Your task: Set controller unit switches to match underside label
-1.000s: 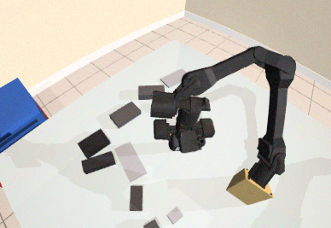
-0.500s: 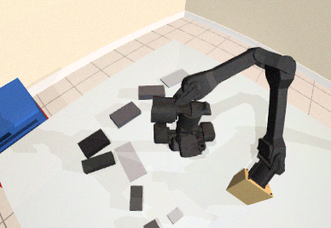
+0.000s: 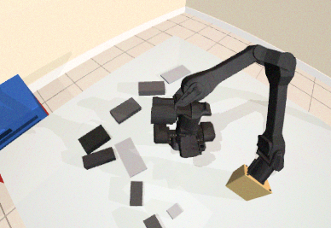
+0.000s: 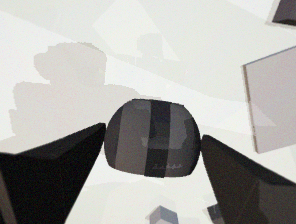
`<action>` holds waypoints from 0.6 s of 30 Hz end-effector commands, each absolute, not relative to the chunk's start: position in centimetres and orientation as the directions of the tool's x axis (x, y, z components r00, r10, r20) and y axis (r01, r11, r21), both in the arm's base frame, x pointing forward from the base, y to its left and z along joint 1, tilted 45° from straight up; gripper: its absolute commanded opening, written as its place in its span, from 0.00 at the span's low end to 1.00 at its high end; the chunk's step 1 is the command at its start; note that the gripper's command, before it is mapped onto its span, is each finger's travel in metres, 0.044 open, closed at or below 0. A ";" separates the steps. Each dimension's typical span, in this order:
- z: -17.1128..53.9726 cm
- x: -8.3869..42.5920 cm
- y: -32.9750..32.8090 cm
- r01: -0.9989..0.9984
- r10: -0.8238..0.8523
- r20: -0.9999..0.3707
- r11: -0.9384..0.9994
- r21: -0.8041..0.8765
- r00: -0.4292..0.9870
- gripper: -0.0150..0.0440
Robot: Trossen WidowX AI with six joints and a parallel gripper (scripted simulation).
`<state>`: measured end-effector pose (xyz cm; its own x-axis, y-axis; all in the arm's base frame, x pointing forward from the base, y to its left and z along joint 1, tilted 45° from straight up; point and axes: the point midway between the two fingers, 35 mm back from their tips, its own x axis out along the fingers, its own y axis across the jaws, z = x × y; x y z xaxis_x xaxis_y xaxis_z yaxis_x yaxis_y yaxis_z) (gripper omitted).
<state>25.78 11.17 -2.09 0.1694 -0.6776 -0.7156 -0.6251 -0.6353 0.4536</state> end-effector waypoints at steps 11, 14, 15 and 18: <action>-3.3 25.0 10.7 -0.633 -0.685 -0.712 -0.623 0.460 0.157 0.83; -3.5 24.9 10.7 -0.633 -0.685 -0.712 -0.623 0.460 0.157 0.83; -3.5 24.8 10.7 -0.633 -0.685 -0.712 -0.623 0.460 0.157 0.83; -3.7 24.7 10.7 -0.633 -0.685 -0.712 -0.623 0.460 0.157 0.83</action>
